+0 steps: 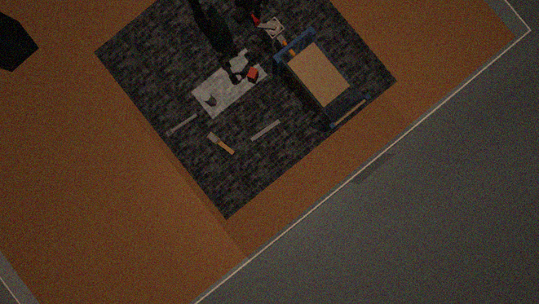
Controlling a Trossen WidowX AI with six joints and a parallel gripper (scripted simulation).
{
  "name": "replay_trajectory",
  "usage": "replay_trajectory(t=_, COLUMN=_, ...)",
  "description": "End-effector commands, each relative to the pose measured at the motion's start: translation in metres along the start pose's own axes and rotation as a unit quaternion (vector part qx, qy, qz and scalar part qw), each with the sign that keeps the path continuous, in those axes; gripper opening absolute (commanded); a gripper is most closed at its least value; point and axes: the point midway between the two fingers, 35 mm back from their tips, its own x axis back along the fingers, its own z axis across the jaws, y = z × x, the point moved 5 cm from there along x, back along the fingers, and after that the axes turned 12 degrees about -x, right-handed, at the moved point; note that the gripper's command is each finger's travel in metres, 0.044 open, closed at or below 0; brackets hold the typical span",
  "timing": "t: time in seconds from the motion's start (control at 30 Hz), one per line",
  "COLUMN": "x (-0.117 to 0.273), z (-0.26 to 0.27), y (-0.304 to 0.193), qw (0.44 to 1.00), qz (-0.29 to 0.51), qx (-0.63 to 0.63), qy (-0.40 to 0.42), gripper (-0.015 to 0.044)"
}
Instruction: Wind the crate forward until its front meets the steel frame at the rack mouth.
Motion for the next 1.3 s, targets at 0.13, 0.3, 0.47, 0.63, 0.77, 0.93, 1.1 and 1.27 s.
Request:
replay_trajectory(t=0.13, x=-0.008, z=0.007, y=-0.014, qw=1.0, qz=0.016, qx=-0.002, qy=0.007, gripper=0.0)
replay_trajectory(t=0.3, x=-0.01, z=0.009, y=-0.02, qw=1.0, qz=0.016, qx=-0.002, qy=0.007, gripper=0.0)
replay_trajectory(t=0.47, x=-0.012, z=0.011, y=-0.026, qw=1.0, qz=0.016, qx=-0.002, qy=0.007, gripper=0.0)
replay_trajectory(t=0.63, x=-0.015, z=0.012, y=-0.032, qw=1.0, qz=0.017, qx=-0.002, qy=0.007, gripper=0.0)
replay_trajectory(t=0.77, x=-0.017, z=0.013, y=-0.037, qw=1.0, qz=0.017, qx=-0.002, qy=0.008, gripper=0.0)
replay_trajectory(t=0.93, x=-0.019, z=0.013, y=-0.042, qw=1.0, qz=0.017, qx=-0.002, qy=0.008, gripper=0.0)
replay_trajectory(t=1.1, x=-0.022, z=0.013, y=-0.049, qw=1.0, qz=0.017, qx=-0.002, qy=0.008, gripper=0.0)
replay_trajectory(t=1.27, x=-0.024, z=0.013, y=-0.054, qw=1.0, qz=0.017, qx=-0.002, qy=0.008, gripper=0.0)
